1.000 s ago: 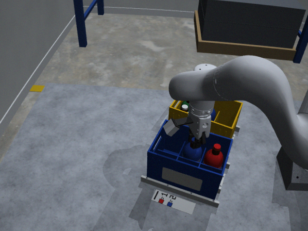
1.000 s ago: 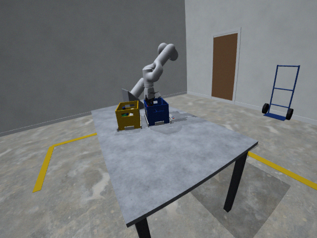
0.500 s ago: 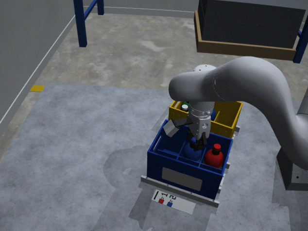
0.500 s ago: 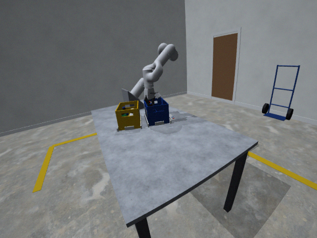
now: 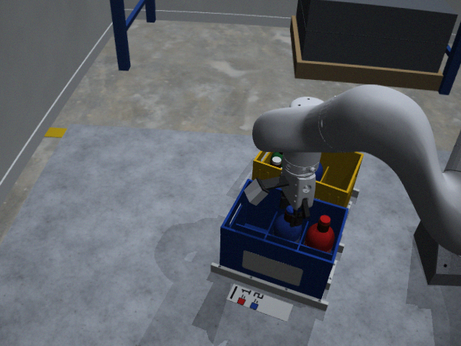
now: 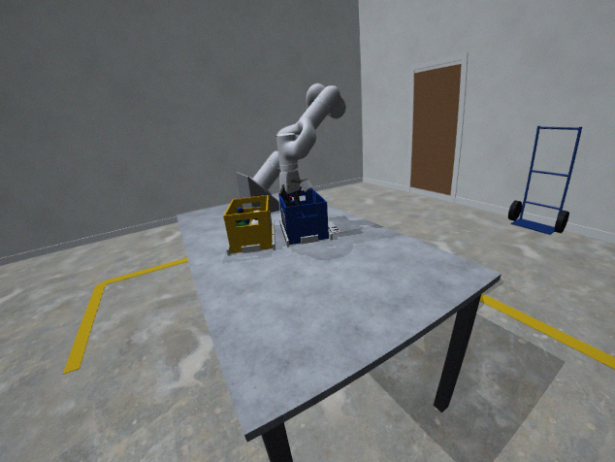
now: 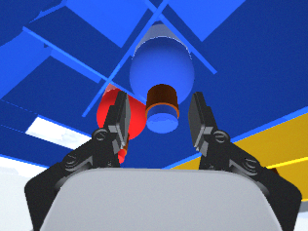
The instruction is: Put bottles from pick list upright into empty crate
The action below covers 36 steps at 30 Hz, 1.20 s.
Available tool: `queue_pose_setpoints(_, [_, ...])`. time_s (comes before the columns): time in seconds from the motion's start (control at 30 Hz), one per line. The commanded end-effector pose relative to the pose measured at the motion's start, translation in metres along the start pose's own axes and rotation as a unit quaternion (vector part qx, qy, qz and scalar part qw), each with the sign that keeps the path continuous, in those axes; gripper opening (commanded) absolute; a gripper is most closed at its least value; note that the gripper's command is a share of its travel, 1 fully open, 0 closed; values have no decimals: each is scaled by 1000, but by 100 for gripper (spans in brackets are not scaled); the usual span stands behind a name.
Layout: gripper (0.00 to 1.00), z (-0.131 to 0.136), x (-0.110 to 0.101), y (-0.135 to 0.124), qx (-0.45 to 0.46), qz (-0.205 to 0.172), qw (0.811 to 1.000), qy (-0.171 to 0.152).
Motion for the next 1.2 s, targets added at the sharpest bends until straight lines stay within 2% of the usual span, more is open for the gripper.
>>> queue_pose_setpoints(0.0, [65, 0, -1, 1, 0, 1, 1000, -1])
queue_pose_setpoints(0.37, [65, 0, -1, 1, 0, 1, 1000, -1])
queue_pose_setpoints(1.17, [65, 0, -57, 0, 0, 1, 1000, -1])
Point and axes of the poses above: the point where the finger pads meet when closed, its own x axis out along the fingers, its own z axis across the jaws, y = z × x, the point moved 7 cm from there along -x, back along the fingers, and after that the axes turned 3 degrees about -x, right-handed, at the moved point
